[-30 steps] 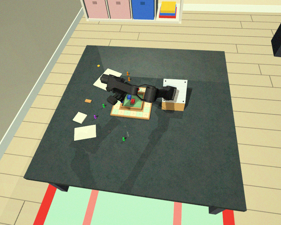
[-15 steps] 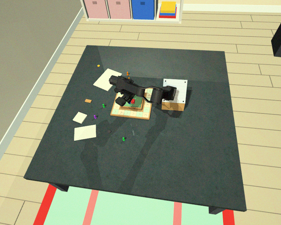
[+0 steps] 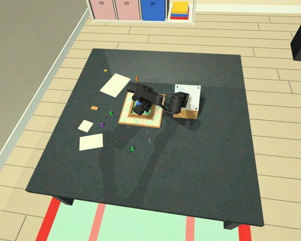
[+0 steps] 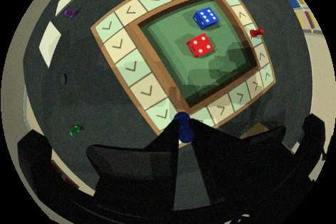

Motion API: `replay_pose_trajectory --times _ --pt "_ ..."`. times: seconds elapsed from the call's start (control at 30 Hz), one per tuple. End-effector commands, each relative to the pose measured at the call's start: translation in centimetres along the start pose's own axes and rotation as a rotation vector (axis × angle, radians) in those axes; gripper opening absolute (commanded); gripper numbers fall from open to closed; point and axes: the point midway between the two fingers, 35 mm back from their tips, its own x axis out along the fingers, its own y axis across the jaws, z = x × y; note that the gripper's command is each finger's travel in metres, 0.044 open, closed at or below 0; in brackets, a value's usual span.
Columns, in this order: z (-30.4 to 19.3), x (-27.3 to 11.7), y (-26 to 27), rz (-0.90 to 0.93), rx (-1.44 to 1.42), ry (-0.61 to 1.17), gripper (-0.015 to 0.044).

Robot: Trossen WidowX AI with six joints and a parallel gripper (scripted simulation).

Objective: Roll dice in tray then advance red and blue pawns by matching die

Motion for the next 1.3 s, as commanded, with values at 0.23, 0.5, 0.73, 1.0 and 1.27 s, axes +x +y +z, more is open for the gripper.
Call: replay_pose_trajectory --times 0.23,0.5,0.73,1.0,1.27 --pt "-3.2 1.7 -2.9 -0.005 -0.004 0.000 0.0000" --pt "-4.5 2.4 -4.1 -0.005 -0.004 0.001 0.0000" --pt "-4.4 4.1 -4.1 -0.007 -0.004 -0.001 0.0000" --pt "-4.6 5.9 -4.1 -0.004 -0.004 0.002 0.0000" --pt "-4.6 6.6 -4.1 -0.004 -0.004 0.002 0.0000"
